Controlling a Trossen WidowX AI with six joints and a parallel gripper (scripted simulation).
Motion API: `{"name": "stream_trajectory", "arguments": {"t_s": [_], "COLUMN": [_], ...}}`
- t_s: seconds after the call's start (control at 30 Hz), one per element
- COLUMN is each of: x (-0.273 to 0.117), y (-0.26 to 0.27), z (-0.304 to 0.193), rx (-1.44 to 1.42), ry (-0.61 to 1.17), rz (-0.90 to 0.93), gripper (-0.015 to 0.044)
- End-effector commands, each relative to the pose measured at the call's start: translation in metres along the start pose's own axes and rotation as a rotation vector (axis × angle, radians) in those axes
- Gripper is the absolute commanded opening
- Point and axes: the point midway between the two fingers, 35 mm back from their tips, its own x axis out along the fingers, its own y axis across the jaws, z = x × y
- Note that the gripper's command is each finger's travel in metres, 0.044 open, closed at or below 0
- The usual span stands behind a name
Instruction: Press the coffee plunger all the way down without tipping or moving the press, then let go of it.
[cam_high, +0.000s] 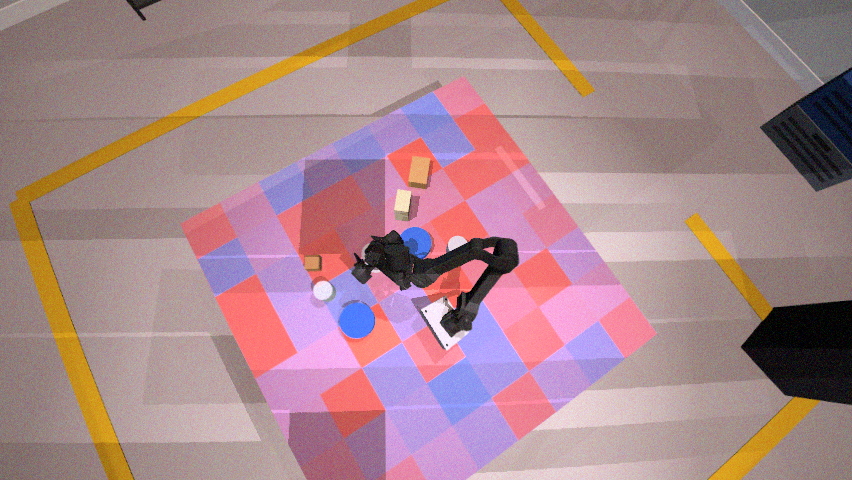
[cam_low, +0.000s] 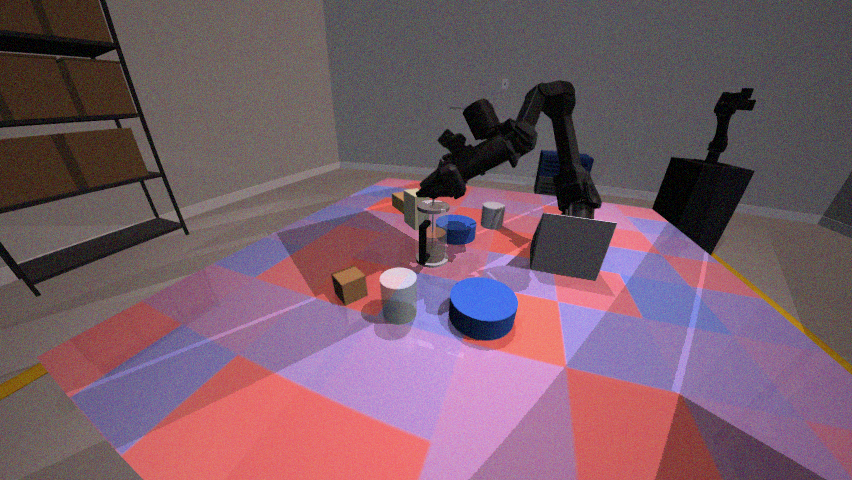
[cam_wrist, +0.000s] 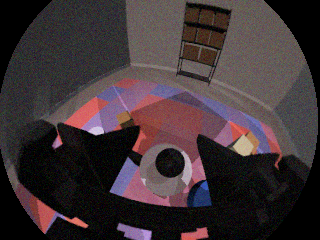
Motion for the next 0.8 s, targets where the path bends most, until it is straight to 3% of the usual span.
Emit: {"name": "stream_trajectory", "arguments": {"t_s": [0.0,0.2,0.43,0.77], "x": [0.000,-0.012,-0.061,-0.061], "y": [0.001,0.002,-0.004,-0.003], "z": [0.000,0.014,0.055,0.054], "rx": [0.001,-0.001,-0.003,-0.003], "ry": [0.000,0.005,0.015,0.015], "rz": [0.004,0.010,0.003,0.003], "gripper": [0.0440,0.0440,0.0440,0.0440]}}
